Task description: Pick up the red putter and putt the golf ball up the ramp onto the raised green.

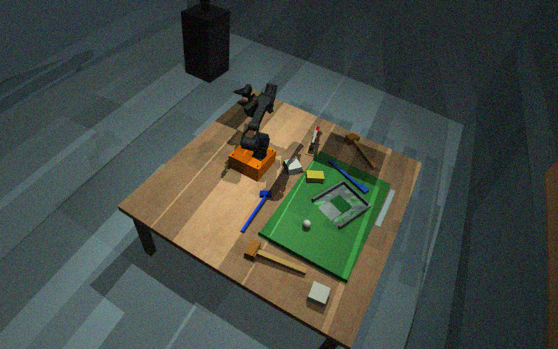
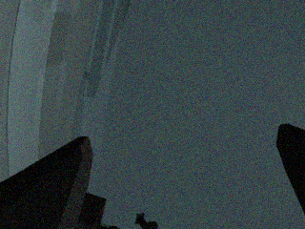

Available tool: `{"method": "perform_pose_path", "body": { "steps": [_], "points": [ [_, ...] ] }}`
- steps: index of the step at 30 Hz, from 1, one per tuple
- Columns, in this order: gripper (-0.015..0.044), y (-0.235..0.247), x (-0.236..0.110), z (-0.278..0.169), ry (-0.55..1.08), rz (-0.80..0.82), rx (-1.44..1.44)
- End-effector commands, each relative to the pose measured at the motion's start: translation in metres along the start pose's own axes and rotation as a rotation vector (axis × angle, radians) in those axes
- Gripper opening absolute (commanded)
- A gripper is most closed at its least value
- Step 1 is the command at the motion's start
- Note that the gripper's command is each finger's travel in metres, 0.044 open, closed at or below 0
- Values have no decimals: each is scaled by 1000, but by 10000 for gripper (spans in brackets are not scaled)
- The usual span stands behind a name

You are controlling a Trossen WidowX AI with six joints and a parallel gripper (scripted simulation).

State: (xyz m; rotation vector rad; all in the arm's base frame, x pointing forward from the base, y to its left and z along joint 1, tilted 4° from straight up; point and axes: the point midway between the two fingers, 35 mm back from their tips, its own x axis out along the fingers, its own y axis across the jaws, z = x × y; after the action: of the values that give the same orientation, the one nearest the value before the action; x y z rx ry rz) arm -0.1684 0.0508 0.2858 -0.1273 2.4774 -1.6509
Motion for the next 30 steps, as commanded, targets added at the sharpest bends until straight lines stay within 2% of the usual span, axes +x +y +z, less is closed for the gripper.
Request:
{"method": "perform_pose_path", "body": {
  "steps": [1,6,13,18,22,30],
  "points": [
    [426,1,0,-1,3,3,6],
    [440,21,-8,-32,125,113,204],
    [440,83,-59,-103,490,336,718],
    [440,132,-119,-134,792,439,1099],
    [440,170,-176,-142,1050,483,1398],
    [440,235,-297,-109,1602,477,1963]
  ]
}}
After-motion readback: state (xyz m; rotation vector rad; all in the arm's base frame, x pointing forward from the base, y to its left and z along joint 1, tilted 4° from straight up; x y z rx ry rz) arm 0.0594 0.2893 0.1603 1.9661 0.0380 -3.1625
